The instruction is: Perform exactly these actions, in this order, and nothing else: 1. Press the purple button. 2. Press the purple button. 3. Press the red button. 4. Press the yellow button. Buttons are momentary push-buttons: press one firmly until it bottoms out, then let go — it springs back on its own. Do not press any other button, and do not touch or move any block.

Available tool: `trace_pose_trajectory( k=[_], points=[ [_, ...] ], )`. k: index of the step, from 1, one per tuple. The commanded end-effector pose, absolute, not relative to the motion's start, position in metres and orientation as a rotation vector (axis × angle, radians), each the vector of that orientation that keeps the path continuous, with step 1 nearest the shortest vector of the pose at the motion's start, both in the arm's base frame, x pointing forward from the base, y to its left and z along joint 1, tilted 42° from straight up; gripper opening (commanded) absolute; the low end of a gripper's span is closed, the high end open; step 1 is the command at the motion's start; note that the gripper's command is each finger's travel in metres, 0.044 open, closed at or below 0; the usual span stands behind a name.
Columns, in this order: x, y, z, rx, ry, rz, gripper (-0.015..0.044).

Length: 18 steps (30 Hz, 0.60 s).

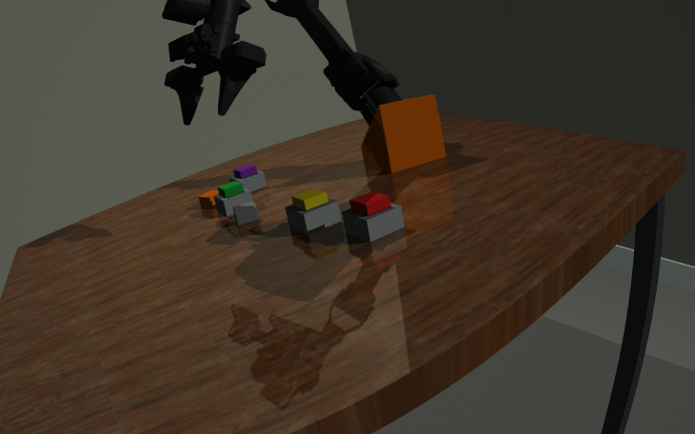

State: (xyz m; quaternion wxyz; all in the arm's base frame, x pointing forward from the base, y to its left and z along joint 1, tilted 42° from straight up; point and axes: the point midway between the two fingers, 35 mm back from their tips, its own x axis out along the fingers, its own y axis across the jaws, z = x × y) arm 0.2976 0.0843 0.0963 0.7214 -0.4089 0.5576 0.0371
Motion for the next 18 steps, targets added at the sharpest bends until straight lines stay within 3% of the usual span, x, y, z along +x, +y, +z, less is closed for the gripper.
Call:
trace_pose_trajectory(
  k=[1, 7, 17, 18],
  points=[
    [0.263, 0.021, 0.126, -0.758, 1.407, -0.235, 0.0400],
    [0.230, -0.021, 0.153, -0.665, 1.508, -0.480, 0.0400],
    [0.230, -0.021, 0.153, -0.665, 1.509, -0.482, 0.0400],
    [0.230, -0.022, 0.151, -0.664, 1.509, -0.481, 0.0374]
  ],
)
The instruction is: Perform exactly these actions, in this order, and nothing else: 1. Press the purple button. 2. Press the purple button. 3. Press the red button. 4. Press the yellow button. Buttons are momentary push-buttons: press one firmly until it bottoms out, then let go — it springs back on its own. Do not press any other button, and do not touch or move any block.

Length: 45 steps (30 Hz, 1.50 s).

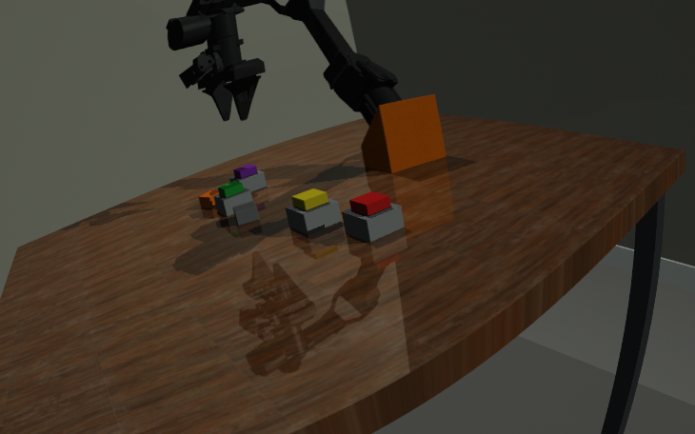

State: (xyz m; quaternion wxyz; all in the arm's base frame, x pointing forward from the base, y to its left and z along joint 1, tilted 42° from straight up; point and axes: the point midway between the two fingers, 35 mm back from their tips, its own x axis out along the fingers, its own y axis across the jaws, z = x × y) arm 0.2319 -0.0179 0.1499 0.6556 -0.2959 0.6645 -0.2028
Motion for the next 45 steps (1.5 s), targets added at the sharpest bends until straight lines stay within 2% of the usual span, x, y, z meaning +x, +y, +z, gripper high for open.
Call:
trace_pose_trajectory(
  k=[1, 6, 13, 14, 45],
  points=[
    [0.231, -0.026, 0.147, -0.664, 1.509, -0.481, 0.0348],
    [0.231, -0.061, 0.109, -0.665, 1.507, -0.483, 0.0216],
    [0.231, -0.062, 0.107, -0.666, 1.507, -0.484, 0.0032],
    [0.231, -0.062, 0.107, -0.666, 1.507, -0.484, 0.0020],
    [0.232, -0.082, 0.086, -0.666, 1.507, -0.484, 0.0020]
  ],
)
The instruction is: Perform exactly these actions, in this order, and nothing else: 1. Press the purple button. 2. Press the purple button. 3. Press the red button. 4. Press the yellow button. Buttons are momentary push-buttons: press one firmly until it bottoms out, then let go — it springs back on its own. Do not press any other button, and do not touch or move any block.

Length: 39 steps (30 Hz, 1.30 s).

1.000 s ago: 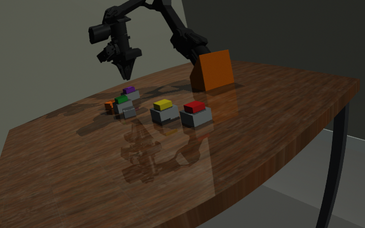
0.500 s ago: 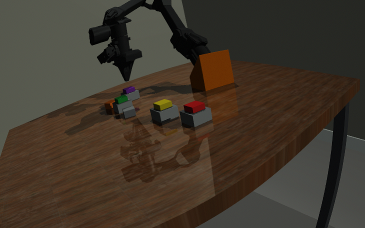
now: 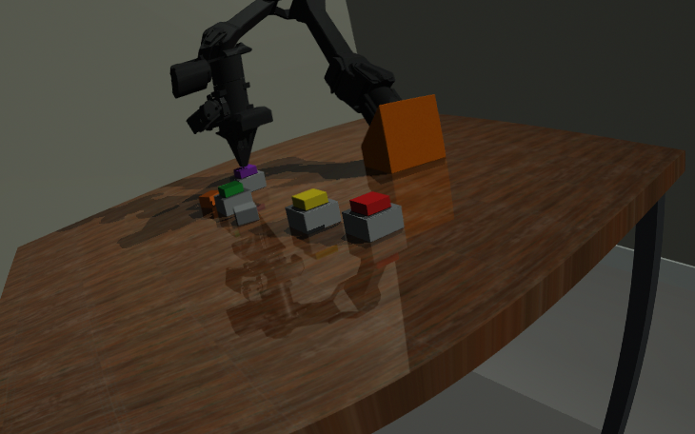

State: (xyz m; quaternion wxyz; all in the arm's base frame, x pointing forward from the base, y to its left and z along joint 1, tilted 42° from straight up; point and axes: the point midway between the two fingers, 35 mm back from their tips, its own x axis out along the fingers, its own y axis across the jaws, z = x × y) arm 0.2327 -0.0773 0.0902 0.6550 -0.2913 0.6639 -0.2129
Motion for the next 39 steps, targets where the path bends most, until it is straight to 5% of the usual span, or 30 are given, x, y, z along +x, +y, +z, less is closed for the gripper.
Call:
trace_pose_trajectory(
  k=[1, 39],
  points=[
    [0.232, -0.083, 0.085, -0.666, 1.507, -0.485, 0.0020],
    [0.232, -0.068, 0.101, -0.665, 1.507, -0.483, 0.0020]
  ],
)
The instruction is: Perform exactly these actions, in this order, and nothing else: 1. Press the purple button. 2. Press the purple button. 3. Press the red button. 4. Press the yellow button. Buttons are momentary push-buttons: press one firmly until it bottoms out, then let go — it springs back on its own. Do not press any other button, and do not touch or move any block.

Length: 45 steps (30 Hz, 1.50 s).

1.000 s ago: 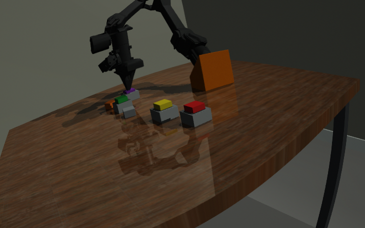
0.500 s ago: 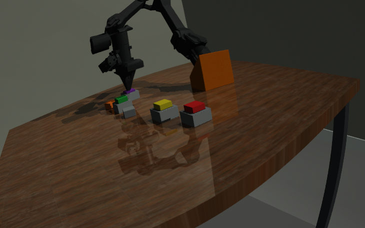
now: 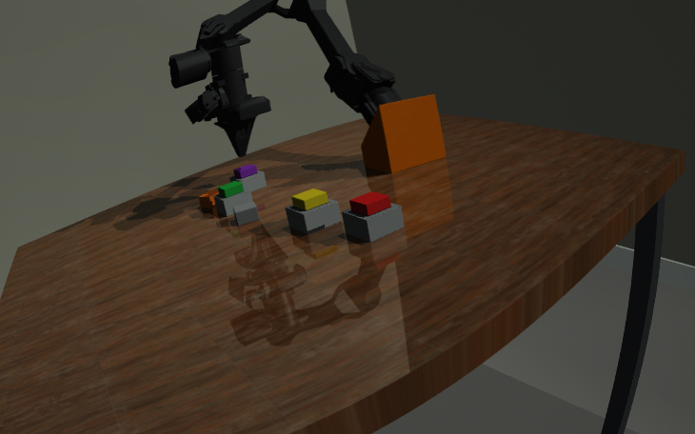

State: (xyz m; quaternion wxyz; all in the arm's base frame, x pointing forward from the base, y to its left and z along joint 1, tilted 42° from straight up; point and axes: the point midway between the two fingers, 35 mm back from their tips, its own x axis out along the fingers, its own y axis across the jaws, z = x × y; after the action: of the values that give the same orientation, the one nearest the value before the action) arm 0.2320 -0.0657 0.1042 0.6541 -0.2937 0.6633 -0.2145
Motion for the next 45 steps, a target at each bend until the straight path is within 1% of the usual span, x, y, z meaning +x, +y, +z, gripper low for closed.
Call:
trace_pose_trajectory(
  k=[1, 16, 36, 40, 45],
  points=[
    [0.232, -0.069, 0.100, -0.665, 1.507, -0.483, 0.0020],
    [0.232, -0.085, 0.083, -0.666, 1.507, -0.485, 0.0020],
    [0.232, -0.085, 0.083, -0.666, 1.507, -0.485, 0.0020],
    [0.231, -0.064, 0.105, -0.665, 1.507, -0.484, 0.0020],
    [0.231, -0.061, 0.109, -0.665, 1.507, -0.483, 0.0020]
  ],
)
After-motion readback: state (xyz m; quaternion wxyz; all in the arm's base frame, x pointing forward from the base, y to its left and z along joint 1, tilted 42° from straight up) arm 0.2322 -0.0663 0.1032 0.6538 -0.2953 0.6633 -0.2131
